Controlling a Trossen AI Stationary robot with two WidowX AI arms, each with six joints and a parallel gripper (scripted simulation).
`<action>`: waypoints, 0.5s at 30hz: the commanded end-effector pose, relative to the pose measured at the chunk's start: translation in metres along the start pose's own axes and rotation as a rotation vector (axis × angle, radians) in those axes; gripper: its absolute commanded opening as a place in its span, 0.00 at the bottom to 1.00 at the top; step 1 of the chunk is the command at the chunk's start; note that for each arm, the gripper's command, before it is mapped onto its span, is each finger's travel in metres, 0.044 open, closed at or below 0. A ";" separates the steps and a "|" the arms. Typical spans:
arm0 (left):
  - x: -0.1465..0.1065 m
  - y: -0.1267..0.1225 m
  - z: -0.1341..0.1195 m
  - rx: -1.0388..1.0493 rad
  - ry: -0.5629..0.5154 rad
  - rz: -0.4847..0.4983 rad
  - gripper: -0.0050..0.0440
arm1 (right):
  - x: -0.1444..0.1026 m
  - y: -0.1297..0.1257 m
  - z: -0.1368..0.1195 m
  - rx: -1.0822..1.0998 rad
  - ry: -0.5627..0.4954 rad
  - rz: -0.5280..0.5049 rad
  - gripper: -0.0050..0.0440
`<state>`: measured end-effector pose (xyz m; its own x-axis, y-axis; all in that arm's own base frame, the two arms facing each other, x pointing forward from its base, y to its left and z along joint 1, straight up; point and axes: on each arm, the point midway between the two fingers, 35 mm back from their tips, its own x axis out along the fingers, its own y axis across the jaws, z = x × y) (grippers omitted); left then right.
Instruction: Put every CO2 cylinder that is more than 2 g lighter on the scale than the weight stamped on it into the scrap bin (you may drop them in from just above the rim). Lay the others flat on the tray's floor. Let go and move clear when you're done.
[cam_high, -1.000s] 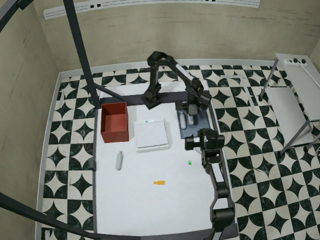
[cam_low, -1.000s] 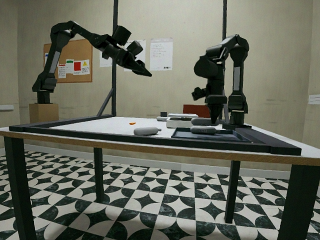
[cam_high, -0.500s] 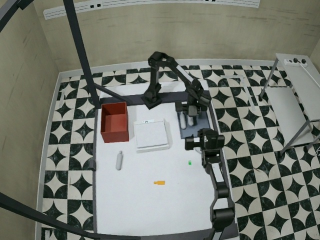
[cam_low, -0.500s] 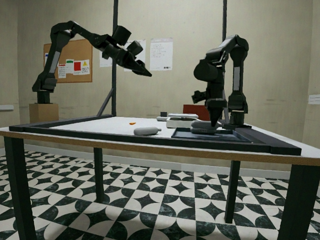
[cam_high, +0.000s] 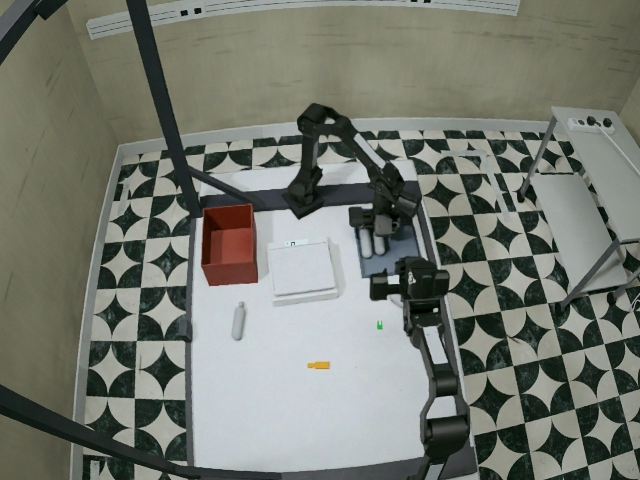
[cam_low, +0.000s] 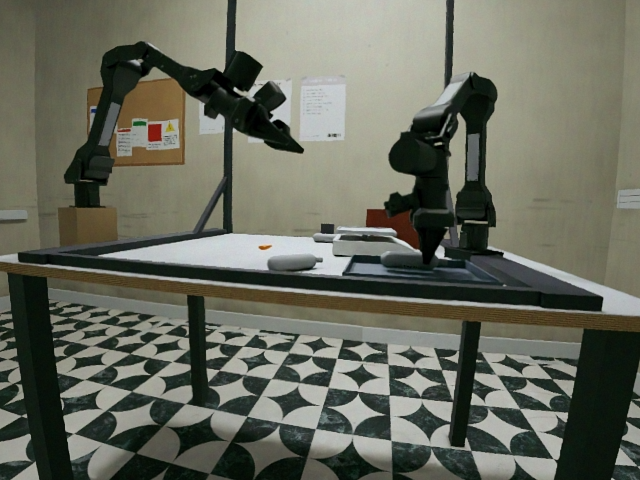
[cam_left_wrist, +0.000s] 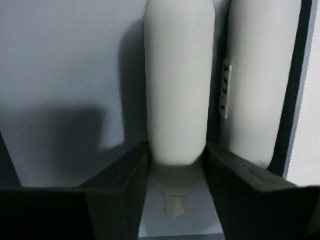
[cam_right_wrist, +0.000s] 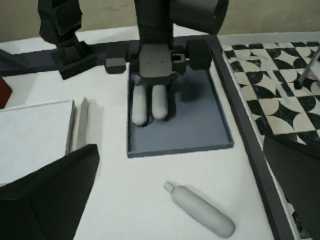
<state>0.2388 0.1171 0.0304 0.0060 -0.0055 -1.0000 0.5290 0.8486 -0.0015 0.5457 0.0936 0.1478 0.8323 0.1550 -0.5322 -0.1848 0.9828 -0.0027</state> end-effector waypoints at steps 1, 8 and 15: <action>0.000 0.005 0.003 0.004 -0.011 0.014 0.00 | -0.008 0.001 0.016 0.001 -0.038 0.002 1.00; -0.005 0.013 0.008 0.004 -0.022 0.033 0.00 | -0.008 0.001 0.016 0.001 -0.038 0.002 1.00; -0.005 0.013 0.008 0.004 -0.022 0.032 0.00 | -0.008 0.001 0.016 0.001 -0.038 0.002 1.00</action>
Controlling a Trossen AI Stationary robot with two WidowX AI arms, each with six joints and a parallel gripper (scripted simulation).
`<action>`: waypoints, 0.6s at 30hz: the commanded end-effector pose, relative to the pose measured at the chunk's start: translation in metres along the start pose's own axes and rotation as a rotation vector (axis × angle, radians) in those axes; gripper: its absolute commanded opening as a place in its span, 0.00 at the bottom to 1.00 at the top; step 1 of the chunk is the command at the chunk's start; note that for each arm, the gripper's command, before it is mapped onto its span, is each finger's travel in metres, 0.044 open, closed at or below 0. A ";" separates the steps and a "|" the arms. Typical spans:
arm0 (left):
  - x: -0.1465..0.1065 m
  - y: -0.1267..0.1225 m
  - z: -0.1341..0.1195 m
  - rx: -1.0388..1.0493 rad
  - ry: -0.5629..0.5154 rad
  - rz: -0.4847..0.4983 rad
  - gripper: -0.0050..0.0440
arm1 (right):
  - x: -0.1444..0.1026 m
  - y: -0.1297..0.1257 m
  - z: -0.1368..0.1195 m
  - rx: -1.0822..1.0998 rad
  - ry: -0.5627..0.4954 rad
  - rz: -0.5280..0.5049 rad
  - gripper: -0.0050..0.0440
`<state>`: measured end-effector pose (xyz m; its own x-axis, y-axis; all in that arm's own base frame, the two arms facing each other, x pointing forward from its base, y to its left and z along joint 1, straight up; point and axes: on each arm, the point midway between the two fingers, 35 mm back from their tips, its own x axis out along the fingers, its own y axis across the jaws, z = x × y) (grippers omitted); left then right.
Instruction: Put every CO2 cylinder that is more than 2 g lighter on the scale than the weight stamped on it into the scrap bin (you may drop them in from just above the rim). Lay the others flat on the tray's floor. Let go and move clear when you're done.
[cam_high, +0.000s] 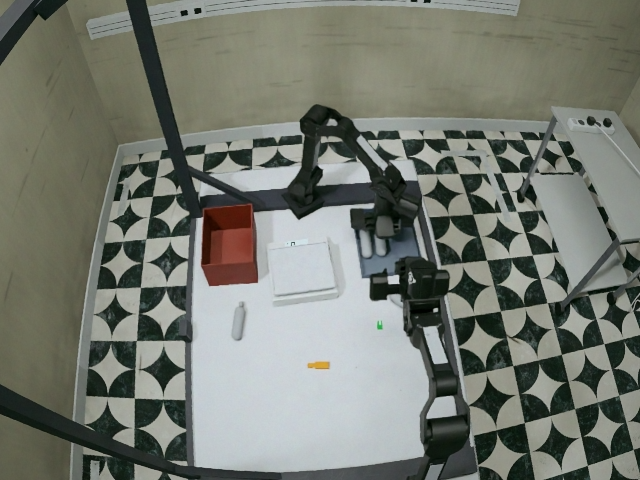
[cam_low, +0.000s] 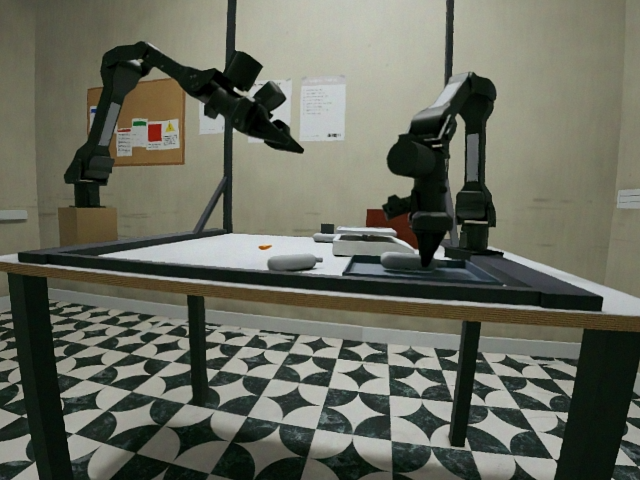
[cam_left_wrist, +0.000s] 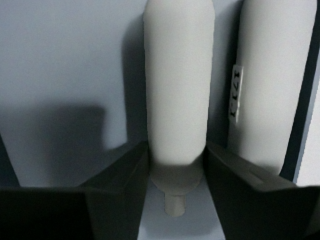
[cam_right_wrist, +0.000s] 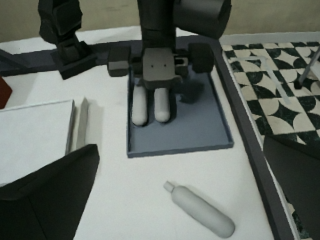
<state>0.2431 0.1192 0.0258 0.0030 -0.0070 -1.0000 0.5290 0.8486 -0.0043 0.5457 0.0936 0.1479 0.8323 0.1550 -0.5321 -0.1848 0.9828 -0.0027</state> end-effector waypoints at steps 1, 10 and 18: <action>-0.010 0.008 0.005 0.004 -0.024 0.035 0.15 | -0.008 0.001 0.016 0.001 -0.038 0.002 1.00; -0.007 0.005 0.003 0.002 -0.017 0.026 0.49 | -0.008 0.001 0.016 0.001 -0.038 0.002 1.00; -0.027 0.007 0.004 0.004 -0.027 0.043 0.69 | -0.008 0.001 0.016 0.001 -0.038 0.002 1.00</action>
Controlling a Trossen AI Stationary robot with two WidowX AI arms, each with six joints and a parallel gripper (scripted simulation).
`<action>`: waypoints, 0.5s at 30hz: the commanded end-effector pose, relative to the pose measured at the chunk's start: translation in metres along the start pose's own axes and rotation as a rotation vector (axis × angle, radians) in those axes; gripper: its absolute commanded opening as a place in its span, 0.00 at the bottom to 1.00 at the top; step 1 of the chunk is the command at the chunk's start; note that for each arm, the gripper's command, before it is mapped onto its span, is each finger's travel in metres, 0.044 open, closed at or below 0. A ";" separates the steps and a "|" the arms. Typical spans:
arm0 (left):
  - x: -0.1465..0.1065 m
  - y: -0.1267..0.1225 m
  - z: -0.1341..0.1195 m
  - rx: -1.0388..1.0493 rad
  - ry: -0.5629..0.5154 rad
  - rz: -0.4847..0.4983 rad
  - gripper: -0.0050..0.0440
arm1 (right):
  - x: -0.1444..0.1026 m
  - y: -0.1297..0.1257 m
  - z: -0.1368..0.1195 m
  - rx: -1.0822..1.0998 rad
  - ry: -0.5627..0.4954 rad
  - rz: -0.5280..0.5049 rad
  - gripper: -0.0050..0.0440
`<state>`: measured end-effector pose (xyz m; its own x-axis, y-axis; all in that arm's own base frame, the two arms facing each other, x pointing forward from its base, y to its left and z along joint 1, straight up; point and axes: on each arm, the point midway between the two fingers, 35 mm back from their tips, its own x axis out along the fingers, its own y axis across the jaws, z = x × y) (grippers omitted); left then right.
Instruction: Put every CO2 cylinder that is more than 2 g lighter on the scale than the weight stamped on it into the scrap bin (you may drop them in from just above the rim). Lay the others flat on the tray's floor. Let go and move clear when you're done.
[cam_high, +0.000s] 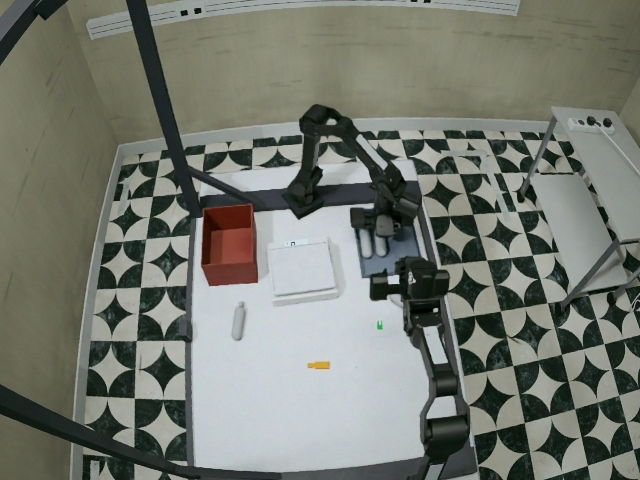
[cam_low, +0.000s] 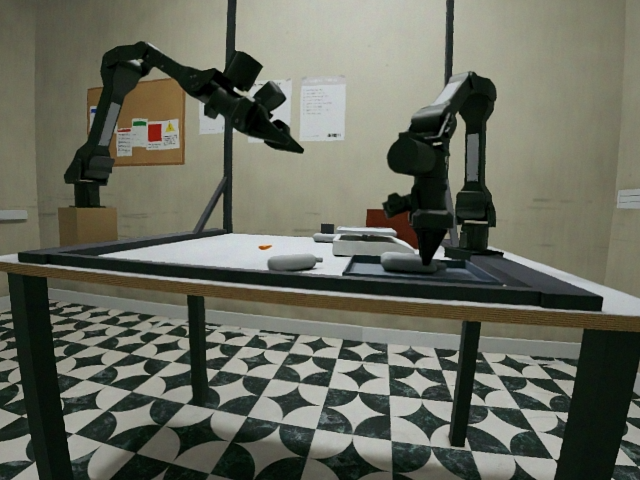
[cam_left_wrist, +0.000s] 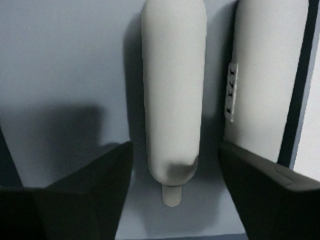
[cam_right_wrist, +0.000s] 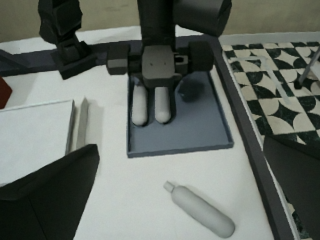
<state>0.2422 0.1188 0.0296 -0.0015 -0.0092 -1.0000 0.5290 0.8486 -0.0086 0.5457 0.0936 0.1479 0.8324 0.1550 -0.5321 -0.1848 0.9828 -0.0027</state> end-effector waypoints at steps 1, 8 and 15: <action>-0.029 0.008 0.004 0.004 -0.030 0.047 0.74 | -0.008 0.001 0.016 0.001 -0.037 0.002 1.00; -0.067 0.006 0.003 0.005 -0.031 0.047 1.00 | -0.008 0.001 0.016 0.001 -0.037 0.002 1.00; -0.063 0.004 0.020 0.016 -0.031 0.049 1.00 | -0.019 0.019 0.016 -0.016 -0.040 0.033 1.00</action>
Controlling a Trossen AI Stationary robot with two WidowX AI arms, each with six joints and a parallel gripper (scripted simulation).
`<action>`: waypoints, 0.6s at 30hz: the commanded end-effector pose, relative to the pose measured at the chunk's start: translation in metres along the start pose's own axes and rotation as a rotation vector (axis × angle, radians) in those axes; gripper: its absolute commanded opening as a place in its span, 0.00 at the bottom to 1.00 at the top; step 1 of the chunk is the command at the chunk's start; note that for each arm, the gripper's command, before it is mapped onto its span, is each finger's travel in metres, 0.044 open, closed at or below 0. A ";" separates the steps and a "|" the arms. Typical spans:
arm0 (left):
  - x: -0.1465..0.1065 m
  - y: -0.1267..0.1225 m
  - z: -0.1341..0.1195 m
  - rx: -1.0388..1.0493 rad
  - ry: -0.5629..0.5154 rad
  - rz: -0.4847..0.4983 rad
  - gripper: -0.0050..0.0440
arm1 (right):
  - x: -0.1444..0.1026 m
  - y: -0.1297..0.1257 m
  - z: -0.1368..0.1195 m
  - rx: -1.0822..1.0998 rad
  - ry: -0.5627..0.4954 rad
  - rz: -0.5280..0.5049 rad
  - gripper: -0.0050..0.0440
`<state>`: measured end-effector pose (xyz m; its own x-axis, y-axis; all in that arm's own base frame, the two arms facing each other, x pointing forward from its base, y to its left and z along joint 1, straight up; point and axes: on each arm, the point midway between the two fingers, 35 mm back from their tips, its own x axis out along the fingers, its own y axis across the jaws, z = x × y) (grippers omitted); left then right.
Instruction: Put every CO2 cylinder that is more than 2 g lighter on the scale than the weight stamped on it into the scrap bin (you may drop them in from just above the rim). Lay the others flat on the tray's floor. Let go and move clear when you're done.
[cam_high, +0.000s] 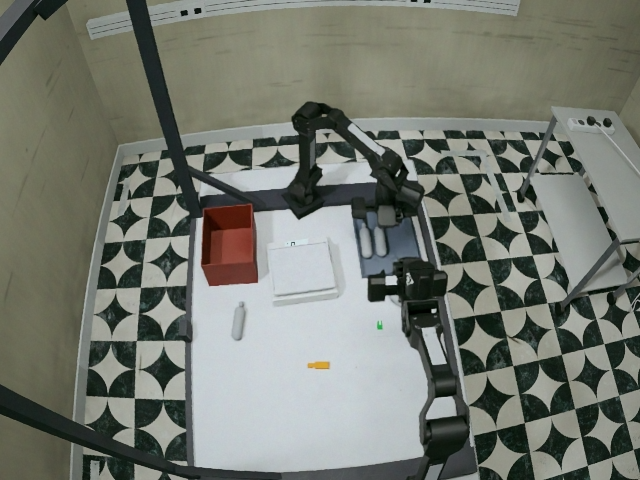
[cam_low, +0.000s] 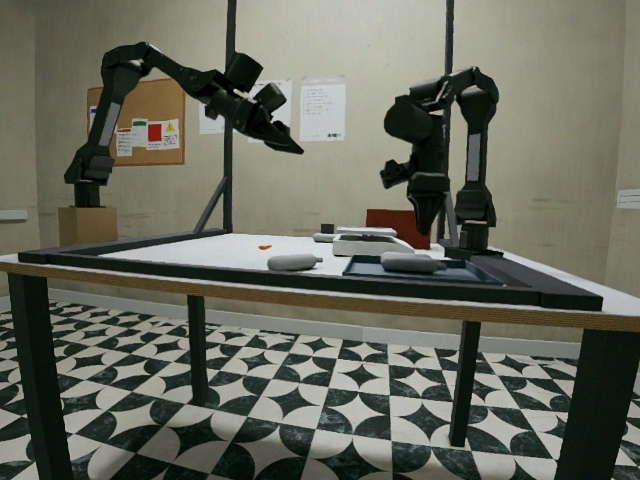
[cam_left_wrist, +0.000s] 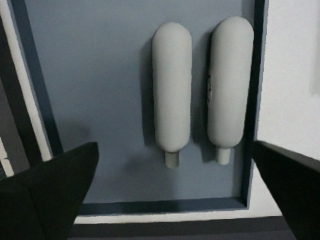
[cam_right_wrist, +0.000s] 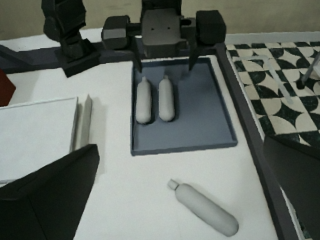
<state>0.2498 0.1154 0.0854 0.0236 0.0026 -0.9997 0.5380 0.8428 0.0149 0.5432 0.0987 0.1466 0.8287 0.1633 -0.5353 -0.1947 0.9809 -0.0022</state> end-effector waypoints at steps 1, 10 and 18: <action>-0.008 0.002 0.018 0.012 -0.022 0.035 1.00 | -0.021 0.023 0.017 -0.020 -0.043 0.039 1.00; -0.020 -0.044 0.127 0.121 -0.144 0.119 1.00 | -0.091 0.152 -0.007 -0.162 -0.039 0.269 1.00; -0.025 -0.120 0.202 0.204 -0.246 0.111 1.00 | -0.147 0.218 -0.036 -0.255 -0.037 0.422 1.00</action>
<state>0.3389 -0.0512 0.1047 0.2365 -0.0364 -0.9709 0.6644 0.7352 0.1343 0.3911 0.2709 0.1777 0.6815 0.5052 -0.5294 -0.5935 0.8048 0.0039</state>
